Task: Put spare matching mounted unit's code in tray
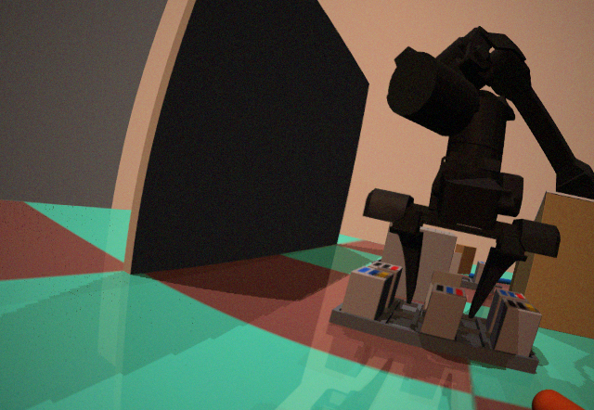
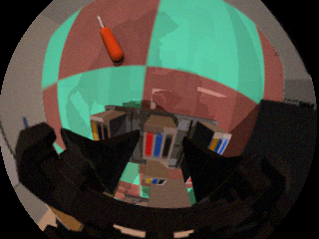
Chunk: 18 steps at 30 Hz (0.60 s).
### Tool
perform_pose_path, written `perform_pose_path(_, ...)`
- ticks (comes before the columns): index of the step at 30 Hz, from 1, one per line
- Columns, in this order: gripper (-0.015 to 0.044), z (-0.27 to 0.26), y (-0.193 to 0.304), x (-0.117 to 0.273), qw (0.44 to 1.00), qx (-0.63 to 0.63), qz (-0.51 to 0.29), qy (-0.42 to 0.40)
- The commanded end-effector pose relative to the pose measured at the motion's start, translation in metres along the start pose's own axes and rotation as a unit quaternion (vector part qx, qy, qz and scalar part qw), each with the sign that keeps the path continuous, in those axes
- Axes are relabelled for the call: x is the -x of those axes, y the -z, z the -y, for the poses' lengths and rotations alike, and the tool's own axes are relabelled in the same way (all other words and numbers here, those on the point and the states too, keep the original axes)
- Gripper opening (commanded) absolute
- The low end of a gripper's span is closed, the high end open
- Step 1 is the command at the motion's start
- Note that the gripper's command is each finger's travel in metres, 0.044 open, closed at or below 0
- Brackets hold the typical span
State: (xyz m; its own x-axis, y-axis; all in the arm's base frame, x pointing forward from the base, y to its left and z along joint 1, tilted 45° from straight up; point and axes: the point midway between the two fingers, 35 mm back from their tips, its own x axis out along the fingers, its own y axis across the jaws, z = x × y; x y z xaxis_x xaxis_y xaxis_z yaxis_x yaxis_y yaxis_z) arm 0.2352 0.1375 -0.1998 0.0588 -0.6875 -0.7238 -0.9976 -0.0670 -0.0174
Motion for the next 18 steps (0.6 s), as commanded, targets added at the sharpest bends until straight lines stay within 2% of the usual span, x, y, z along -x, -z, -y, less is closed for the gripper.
perform_pose_path(1, 0.03, -0.002, 0.0016, -0.0091, 1.0, 0.003, -0.003, 0.0)
perform_pose_path(12, 0.03, -0.0027, 0.0021, -0.0146, 1.0, 0.003, -0.003, 0.0)
perform_pose_path(17, 0.0169, -0.0024, 0.0016, -0.0133, 1.0, 0.001, -0.002, -0.001)
perform_pose_path(18, 0.0162, -0.0024, 0.0016, -0.0133, 1.0, 0.001, -0.002, -0.001)
